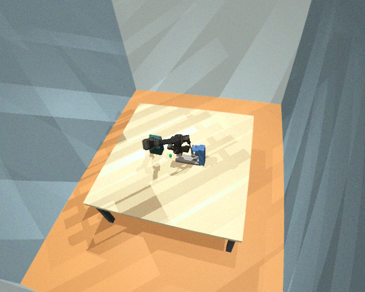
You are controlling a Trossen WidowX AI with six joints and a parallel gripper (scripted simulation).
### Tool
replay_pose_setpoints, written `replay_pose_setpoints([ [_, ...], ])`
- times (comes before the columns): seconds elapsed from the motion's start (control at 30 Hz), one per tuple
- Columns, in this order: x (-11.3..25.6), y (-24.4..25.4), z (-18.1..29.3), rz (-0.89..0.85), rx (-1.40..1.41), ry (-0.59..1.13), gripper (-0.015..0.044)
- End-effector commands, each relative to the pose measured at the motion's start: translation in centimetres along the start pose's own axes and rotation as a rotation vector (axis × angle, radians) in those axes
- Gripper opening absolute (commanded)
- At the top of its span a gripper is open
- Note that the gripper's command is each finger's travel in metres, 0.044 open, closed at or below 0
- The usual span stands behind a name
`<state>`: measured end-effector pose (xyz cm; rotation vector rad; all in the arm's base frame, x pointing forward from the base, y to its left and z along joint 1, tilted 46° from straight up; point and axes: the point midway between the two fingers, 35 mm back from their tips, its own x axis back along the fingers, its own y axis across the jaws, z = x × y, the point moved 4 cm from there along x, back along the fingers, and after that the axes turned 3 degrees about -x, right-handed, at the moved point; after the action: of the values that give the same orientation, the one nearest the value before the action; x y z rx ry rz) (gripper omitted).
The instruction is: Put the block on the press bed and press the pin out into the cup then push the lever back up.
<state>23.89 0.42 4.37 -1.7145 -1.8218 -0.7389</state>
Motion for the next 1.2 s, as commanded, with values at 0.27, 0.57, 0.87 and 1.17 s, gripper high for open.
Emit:
replay_pose_setpoints([
  [0.27, -3.0, 0.0, 0.1, 0.003, 0.01, -0.007, 0.0],
  [0.57, -4.0, 0.0, 0.1, 0.003, 0.01, -0.007, 0.0],
  [0.87, -4.4, 0.0, 0.0, -0.001, 0.002, -0.003, 0.0053],
  [1.17, -4.4, 0.0, 0.0, -0.001, 0.002, -0.003, 0.0289],
])
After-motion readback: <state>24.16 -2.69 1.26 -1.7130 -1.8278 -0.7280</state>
